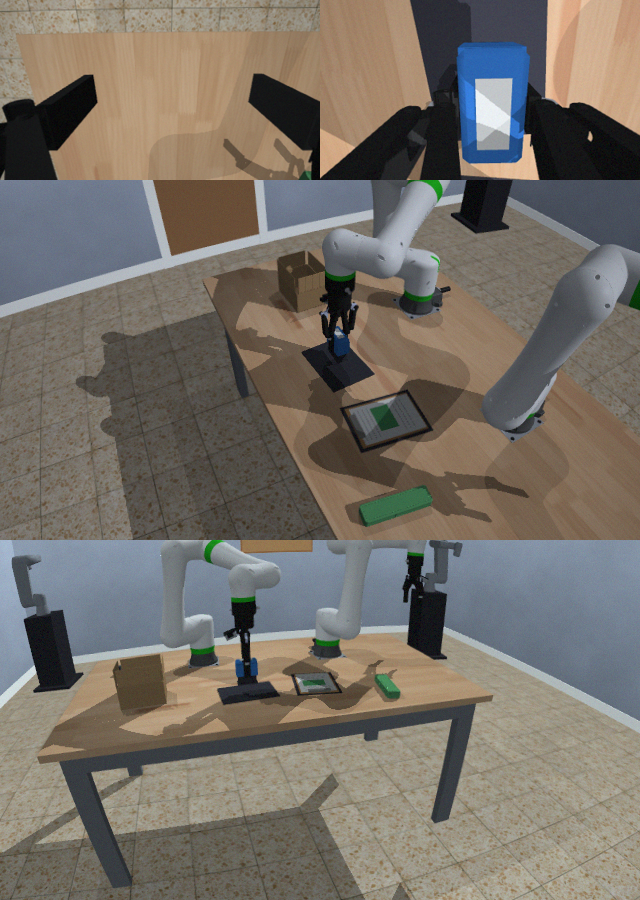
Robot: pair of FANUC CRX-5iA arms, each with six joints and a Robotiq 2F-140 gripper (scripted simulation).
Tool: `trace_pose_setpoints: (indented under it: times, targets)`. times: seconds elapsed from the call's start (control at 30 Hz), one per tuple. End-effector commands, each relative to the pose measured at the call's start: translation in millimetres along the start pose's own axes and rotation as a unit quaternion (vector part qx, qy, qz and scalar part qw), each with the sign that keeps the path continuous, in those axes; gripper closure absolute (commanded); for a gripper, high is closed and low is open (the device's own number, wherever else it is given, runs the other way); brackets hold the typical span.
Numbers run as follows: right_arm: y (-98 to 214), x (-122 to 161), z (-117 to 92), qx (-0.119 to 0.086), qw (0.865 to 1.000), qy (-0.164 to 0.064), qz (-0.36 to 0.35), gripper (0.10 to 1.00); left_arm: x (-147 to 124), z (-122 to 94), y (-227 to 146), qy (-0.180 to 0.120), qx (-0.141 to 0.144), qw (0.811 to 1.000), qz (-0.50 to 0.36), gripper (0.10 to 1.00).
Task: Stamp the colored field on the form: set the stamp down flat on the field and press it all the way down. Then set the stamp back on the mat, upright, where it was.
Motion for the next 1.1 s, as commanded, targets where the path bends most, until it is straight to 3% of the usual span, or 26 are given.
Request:
trace_pose_setpoints:
  times: [0.0, 0.4, 0.77, 0.83, 1.07]
  targets:
    - [-2, -3, -1, 0.001, 1.000, 0.000, 0.001, 0.851, 0, -1, 0, 0.001, 0.000, 1.000, 0.000, 0.098]
    - [-14, -36, -3, 0.001, 1.000, 0.000, 0.008, 0.851, 0, -1, 0, 0.001, 0.000, 1.000, 0.000, 0.098]
    - [-32, -109, -6, 0.001, 1.000, 0.000, 0.022, 0.851, 0, -1, 0, 0.001, 0.000, 1.000, 0.000, 0.098]
    - [-32, -109, -6, 0.001, 1.000, 0.000, 0.022, 0.851, 0, -1, 0, 0.001, 0.000, 1.000, 0.000, 0.098]
    - [-39, -165, -6, 0.001, 0.999, 0.000, 0.033, 0.851, 0, -1, 0, 0.001, 0.000, 1.000, 0.000, 0.098]
Point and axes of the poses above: on each arm, the point where the finger pads meet when closed, its own z axis out along the fingers, its own y axis across the jaws, x = y × z, the point moved 3 cm from there along -z, back along the fingers, and after that the axes turned 11 degrees about -z, right-handed, at the moved point
